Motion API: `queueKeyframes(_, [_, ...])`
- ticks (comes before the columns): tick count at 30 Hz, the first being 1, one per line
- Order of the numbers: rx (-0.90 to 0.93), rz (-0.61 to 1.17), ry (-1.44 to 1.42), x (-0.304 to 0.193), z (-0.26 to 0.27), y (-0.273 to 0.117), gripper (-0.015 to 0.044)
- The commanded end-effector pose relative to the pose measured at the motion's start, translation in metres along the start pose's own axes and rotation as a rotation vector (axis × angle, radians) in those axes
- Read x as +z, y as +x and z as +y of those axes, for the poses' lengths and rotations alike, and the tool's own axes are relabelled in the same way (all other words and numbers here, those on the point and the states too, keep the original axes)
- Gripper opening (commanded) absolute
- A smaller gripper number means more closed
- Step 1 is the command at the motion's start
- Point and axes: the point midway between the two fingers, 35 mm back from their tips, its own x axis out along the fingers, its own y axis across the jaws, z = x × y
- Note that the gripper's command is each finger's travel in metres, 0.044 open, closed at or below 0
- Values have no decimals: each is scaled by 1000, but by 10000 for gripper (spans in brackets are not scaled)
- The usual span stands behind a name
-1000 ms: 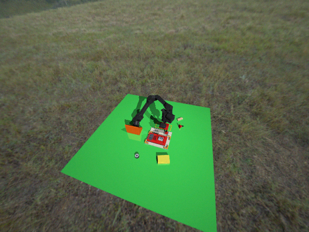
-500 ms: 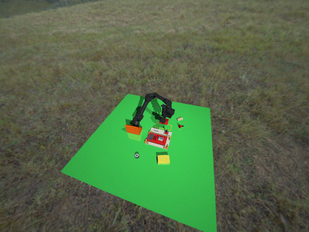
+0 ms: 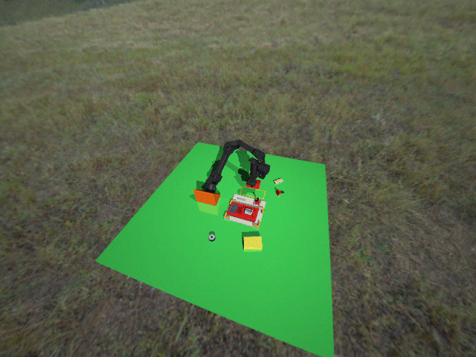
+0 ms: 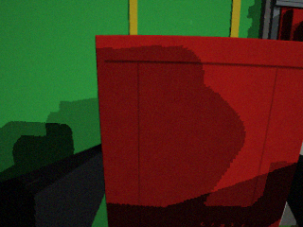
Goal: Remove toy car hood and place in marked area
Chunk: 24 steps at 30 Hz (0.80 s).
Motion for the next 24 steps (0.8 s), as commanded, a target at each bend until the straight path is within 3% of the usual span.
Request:
queueKeyframes(1, [3, -4, -1, 0, 2, 3, 0])
queueKeyframes(24, [1, -5, -1, 1, 2, 20, 0])
